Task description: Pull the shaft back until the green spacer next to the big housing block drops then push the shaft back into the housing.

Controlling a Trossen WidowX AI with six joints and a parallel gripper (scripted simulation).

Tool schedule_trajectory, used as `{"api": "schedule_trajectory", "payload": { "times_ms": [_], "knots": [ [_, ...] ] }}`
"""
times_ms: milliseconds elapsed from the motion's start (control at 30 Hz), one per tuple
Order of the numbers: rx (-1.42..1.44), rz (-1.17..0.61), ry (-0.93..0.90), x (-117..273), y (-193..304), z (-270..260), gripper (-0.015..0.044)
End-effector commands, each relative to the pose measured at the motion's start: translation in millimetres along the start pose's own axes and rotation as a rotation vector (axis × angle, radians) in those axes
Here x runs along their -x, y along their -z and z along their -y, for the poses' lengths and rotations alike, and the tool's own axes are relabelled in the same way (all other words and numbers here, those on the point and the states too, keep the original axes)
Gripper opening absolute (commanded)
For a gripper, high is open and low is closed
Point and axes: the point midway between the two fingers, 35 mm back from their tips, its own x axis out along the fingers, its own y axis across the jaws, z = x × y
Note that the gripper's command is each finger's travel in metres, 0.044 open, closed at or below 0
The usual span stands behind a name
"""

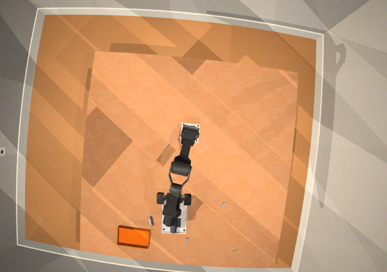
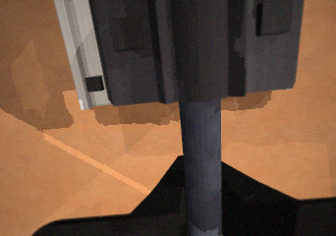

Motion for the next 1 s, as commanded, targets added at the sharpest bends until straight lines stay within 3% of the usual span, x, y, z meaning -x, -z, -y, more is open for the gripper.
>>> {"api": "schedule_trajectory", "payload": {
  "times_ms": [0,967],
  "knots": [
    [-0.002,0.009,-0.003,1.3,-3.9,-0.3,0.0],
    [-0.002,0.01,-0.003,1.4,-13.9,-0.5,0.0]
  ]
}}
